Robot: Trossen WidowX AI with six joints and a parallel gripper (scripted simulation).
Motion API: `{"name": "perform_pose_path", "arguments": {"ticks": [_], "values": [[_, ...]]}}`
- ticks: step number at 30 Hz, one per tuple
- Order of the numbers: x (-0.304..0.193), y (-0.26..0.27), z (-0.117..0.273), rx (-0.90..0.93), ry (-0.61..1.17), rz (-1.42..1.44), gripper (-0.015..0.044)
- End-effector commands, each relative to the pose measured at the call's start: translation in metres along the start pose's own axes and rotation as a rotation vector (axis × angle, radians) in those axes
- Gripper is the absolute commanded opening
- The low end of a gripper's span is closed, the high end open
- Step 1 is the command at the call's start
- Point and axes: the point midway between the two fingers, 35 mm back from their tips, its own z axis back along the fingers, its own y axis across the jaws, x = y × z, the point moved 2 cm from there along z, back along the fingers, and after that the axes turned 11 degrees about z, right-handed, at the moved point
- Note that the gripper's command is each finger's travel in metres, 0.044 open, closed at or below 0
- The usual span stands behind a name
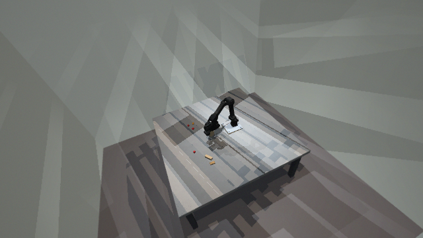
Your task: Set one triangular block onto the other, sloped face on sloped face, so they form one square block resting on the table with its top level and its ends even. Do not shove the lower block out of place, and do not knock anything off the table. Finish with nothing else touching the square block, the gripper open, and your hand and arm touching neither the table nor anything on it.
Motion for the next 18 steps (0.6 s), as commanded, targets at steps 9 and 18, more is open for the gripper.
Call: {"name": "perform_pose_path", "arguments": {"ticks": [9,18], "values": [[0.000,0.004,0.090,0.001,0.003,0.000,0.0440],[0.000,0.003,0.104,0.008,-0.003,0.007,0.0440]]}}
